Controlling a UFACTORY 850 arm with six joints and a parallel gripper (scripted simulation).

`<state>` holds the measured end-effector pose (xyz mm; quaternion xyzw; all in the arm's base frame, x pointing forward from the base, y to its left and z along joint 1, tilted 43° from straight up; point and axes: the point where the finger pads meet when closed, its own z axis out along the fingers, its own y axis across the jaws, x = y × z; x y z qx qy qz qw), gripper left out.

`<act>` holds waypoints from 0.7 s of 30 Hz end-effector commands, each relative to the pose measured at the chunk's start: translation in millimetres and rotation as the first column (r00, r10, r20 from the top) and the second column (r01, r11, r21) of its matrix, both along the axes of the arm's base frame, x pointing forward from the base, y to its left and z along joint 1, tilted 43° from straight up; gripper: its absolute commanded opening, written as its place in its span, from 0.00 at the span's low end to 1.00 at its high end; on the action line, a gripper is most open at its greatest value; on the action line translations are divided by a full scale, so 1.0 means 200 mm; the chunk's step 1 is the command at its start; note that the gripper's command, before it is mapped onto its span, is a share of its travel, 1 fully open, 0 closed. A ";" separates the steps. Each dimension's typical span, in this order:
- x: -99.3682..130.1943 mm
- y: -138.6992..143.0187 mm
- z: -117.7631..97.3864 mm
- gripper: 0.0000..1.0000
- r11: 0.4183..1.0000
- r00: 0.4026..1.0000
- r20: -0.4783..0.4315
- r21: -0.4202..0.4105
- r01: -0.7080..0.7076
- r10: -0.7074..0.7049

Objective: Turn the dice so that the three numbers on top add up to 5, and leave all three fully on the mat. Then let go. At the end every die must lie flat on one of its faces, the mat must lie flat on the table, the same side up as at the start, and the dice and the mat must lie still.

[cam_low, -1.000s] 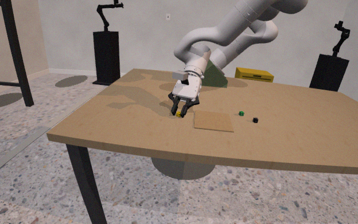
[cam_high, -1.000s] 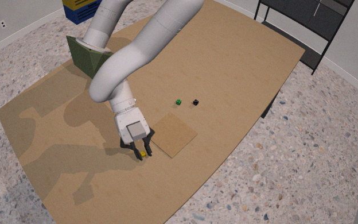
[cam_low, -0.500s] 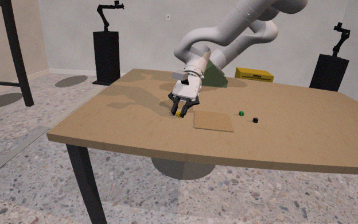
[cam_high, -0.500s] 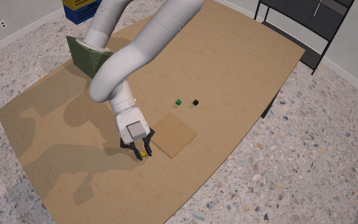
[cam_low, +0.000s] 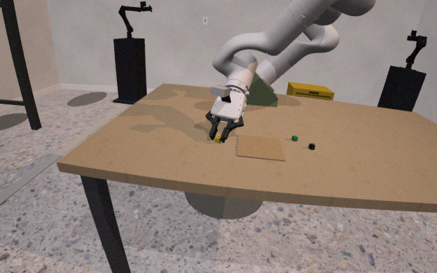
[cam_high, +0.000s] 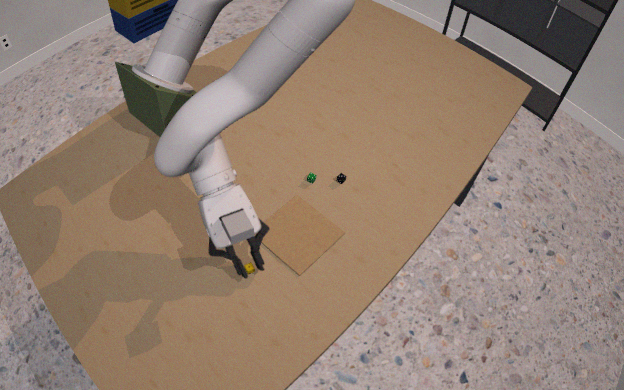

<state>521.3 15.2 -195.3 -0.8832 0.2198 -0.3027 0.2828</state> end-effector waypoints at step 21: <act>-0.15 -0.09 0.16 0.31 1.000 1.000 0.002 0.000 0.001 -0.001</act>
